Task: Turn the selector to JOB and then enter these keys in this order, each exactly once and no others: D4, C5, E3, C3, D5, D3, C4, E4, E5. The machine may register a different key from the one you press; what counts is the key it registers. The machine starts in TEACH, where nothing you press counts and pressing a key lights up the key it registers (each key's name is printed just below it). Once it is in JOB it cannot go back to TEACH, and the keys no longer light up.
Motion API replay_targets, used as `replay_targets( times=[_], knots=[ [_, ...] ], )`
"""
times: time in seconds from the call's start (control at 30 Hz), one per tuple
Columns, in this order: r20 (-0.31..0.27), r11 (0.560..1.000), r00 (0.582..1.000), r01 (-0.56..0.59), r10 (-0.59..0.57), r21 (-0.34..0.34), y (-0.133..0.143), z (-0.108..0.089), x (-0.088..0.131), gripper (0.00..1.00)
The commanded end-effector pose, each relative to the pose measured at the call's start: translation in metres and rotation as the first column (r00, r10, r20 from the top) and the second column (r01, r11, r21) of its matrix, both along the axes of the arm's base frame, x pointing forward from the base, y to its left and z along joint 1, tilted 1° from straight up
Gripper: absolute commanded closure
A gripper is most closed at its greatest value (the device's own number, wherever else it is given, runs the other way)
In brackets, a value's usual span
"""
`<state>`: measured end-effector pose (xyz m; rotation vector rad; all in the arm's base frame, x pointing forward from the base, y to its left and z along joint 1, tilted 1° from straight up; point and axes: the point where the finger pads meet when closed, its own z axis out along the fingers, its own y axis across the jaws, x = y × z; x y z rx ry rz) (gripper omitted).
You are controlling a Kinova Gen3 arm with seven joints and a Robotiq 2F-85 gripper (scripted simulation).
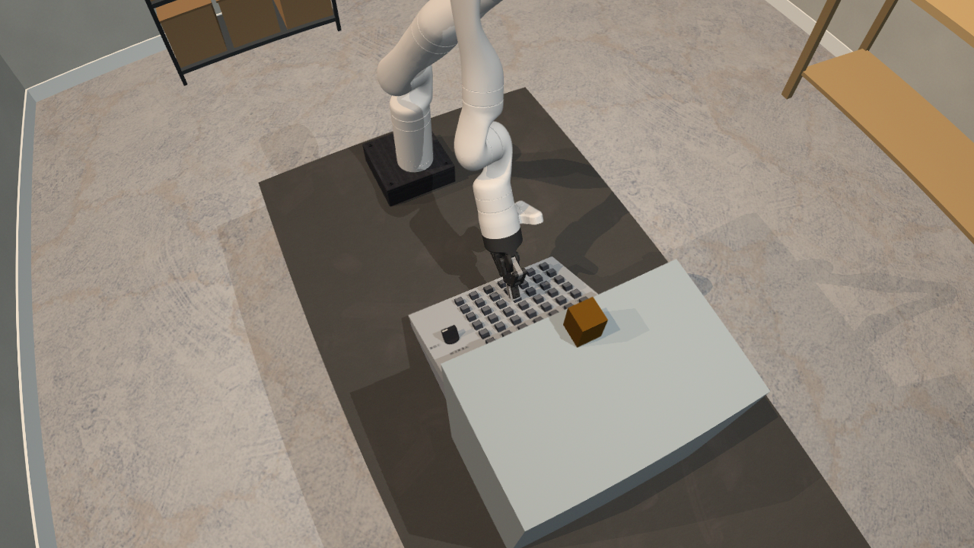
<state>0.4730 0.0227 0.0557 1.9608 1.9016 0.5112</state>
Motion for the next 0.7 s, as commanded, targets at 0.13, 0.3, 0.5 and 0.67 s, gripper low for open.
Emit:
replay_targets(
  times=[0.13,0.3,0.5,0.67],
  knots=[
    [0.005,1.0,1.0,-0.006,0.006,0.003,0.002,0.005,-0.001,0.9],
    [0.005,1.0,1.0,-0.006,0.006,0.003,0.002,0.009,-0.003,0.9],
    [0.004,1.0,1.0,-0.006,0.006,0.003,0.002,0.019,-0.008,0.9],
    [0.004,1.0,1.0,-0.006,0.006,0.003,0.002,0.025,-0.012,0.9]
  ],
)
